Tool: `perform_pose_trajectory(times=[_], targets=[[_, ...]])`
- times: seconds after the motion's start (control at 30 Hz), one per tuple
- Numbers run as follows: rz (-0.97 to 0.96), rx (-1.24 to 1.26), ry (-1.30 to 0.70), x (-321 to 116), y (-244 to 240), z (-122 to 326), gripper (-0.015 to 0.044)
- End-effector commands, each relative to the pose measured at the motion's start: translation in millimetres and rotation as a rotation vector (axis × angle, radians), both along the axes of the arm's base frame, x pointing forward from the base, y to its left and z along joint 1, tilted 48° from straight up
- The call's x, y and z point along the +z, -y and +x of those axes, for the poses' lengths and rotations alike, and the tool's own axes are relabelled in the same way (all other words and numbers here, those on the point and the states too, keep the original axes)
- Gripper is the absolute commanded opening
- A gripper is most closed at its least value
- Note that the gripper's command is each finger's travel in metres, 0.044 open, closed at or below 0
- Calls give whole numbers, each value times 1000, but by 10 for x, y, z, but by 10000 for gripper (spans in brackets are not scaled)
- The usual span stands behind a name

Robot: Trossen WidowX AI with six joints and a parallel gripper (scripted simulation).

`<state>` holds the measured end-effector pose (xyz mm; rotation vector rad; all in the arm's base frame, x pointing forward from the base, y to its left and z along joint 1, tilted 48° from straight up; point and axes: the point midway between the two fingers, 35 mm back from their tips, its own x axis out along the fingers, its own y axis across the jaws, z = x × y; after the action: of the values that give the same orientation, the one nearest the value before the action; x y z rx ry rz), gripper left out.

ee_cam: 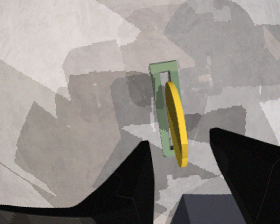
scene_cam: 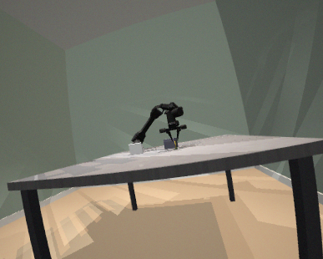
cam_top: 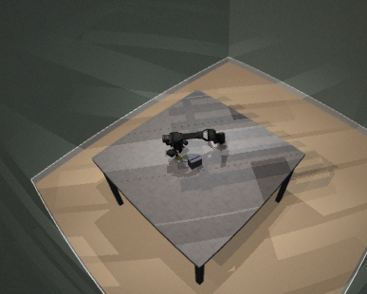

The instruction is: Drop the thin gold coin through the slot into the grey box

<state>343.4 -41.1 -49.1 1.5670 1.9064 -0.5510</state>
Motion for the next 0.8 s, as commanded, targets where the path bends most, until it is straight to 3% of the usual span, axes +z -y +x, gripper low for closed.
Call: perform_pose_trajectory(times=[0.0,0.77], targets=[[4,-5,-2,-40,-47,-7,161],[7,-5,-2,-284,-323,-71,161]])
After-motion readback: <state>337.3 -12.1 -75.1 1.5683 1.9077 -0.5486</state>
